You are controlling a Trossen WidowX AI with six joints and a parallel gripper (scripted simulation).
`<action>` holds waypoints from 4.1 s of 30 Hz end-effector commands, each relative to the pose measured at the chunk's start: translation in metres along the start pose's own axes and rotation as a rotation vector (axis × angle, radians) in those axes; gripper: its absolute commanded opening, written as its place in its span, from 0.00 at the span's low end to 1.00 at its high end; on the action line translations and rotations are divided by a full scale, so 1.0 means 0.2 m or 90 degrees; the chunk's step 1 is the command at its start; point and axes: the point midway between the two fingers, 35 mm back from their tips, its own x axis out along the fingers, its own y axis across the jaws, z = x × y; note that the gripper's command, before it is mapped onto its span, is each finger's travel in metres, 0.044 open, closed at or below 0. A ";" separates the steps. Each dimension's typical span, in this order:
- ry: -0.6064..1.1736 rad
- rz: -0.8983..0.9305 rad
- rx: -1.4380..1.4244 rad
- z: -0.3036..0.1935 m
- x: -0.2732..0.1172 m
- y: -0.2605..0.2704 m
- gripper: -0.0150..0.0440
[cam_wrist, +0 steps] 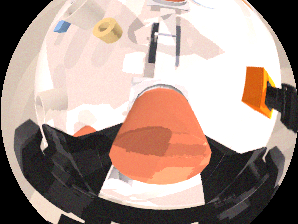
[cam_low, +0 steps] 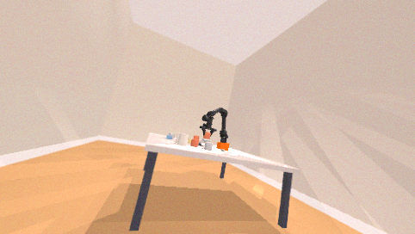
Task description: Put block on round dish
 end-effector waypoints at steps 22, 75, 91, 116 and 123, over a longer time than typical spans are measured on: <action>0.016 0.014 -0.001 -0.02 -0.19 0.01 0.25; 0.012 0.006 -0.004 -0.01 -0.29 -0.03 0.25; 0.012 0.006 -0.004 -0.01 -0.29 -0.03 0.25; 0.021 0.010 -0.002 -0.50 0.07 -0.14 0.25; 0.023 0.011 -0.001 -0.62 0.16 -0.21 0.25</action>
